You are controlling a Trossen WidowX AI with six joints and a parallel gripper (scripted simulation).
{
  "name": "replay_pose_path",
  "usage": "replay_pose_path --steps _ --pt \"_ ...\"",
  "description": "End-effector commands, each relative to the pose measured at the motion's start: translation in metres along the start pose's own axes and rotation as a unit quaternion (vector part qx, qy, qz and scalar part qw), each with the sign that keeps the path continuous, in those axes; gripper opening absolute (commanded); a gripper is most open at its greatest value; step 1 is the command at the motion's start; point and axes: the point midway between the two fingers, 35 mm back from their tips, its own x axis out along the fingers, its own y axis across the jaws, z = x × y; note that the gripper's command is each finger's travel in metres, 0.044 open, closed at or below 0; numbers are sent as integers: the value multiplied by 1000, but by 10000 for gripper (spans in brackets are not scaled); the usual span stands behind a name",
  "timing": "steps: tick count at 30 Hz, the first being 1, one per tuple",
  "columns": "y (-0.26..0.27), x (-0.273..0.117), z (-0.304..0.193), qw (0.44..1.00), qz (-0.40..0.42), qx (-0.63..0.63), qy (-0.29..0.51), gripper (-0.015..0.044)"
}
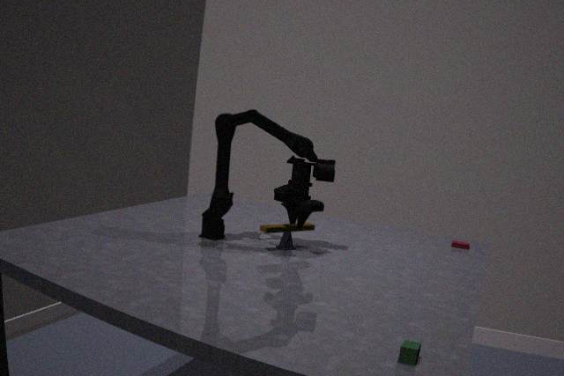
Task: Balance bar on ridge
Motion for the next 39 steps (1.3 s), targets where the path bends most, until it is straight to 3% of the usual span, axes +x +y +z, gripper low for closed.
replay_pose_path --steps 1,10,17,39 --pt "0 0 0 1000 0 0 0 0" --pt "0 0 0 1000 0 0 0 0" --pt "0 0 0 1000 0 0 0 167" --pt "0 0 0 1000 0 0 0 169"
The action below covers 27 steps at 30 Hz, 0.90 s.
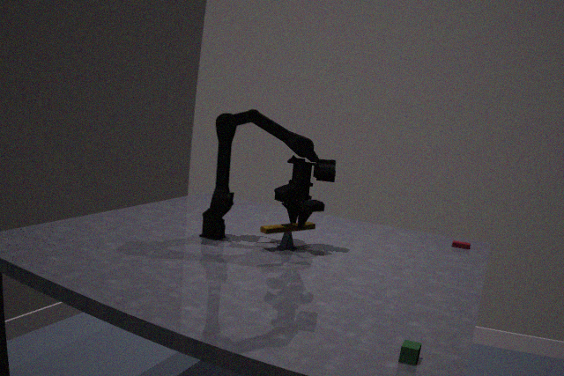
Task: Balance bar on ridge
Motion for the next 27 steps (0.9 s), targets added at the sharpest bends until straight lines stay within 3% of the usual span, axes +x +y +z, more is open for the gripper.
replay_pose_path --steps 1,27 --pt "0 0 0 1000 0 0 0 169" --pt "0 0 0 1000 0 0 0 185"
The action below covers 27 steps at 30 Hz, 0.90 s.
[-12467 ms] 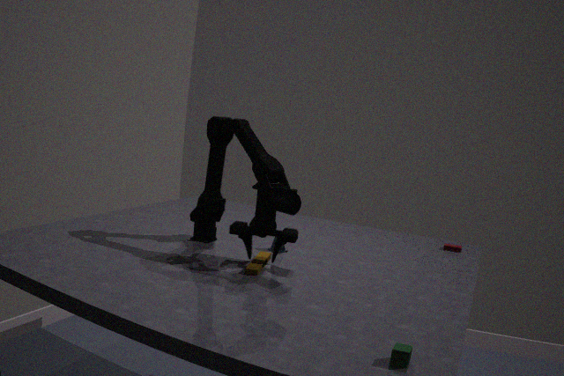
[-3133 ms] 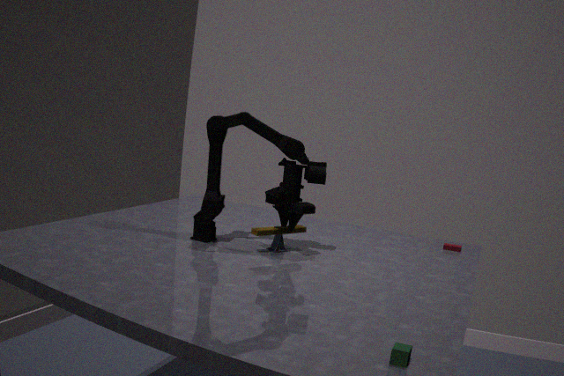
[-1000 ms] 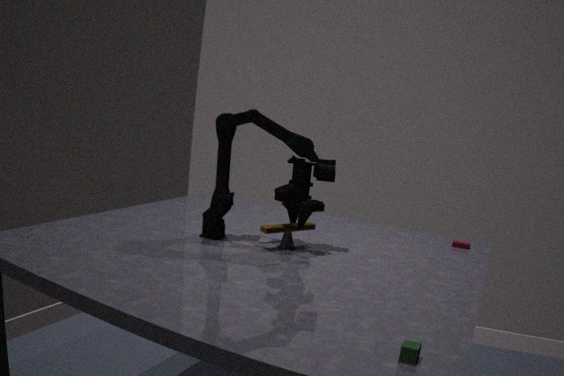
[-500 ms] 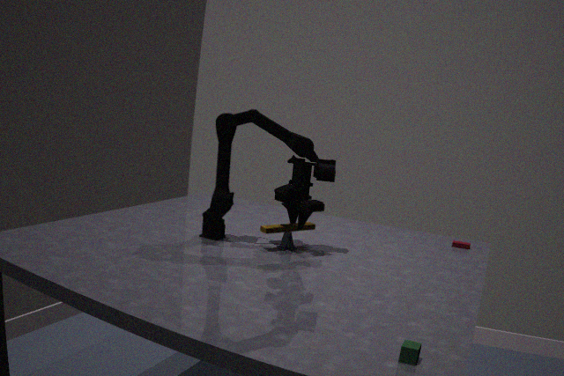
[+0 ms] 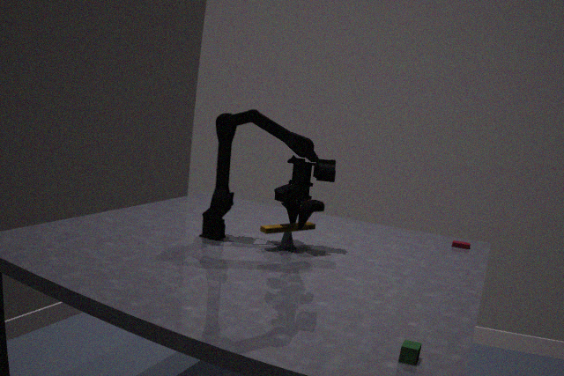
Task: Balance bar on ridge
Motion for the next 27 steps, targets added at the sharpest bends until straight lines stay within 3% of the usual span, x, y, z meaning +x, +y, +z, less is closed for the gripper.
replay_pose_path --steps 1,6,16,20,27 --pt "0 0 0 1000 0 0 0 185" --pt "0 0 0 1000 0 0 0 185" --pt "0 0 0 1000 0 0 0 440" --pt "1 -8 -1 1000 0 0 0 440" --pt "1 -92 -1 1000 0 0 0 440"
